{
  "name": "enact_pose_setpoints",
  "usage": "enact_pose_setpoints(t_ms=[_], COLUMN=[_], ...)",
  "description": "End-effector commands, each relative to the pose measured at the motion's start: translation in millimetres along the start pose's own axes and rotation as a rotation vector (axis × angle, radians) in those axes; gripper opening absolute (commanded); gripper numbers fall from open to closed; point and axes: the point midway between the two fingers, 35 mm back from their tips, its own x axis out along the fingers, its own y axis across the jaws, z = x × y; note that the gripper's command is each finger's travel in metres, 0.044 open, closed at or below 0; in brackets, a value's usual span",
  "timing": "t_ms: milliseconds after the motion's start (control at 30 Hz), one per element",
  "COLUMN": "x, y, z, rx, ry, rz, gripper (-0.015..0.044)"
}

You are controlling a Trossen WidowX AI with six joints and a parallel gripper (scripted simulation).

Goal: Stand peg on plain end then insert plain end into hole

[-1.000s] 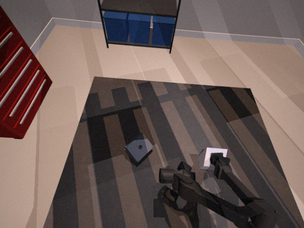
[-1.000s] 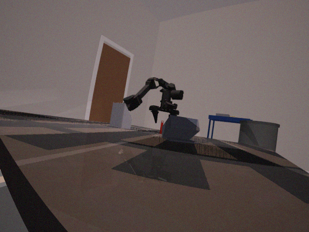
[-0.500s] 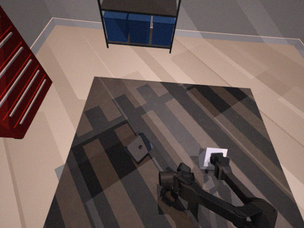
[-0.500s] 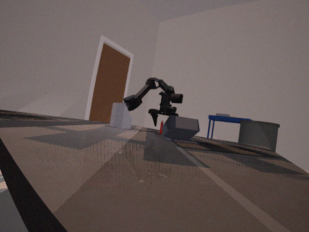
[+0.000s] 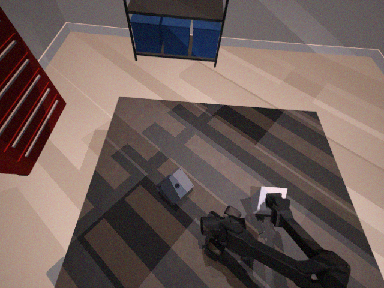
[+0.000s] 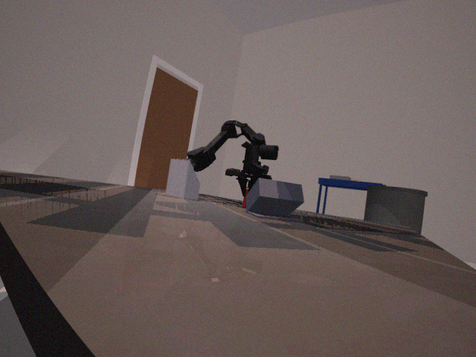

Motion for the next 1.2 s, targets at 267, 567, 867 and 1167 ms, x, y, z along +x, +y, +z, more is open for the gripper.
enact_pose_setpoints(t_ms=[267, 567, 867, 1167], x=[-2.1, -30.0, -62.8, -79.3], y=[0.2, -1.3, -3.3, -5.4], z=[0.5, 3.8, 4.2, 4.1], rx=[-0.001, 0.001, 0.005, 0.014], ry=[0.000, -0.003, 0.001, -0.001], rz=[0.000, -0.007, -0.006, -0.003], gripper=[0.0000, 0.0000, 0.0000, 0.0000])
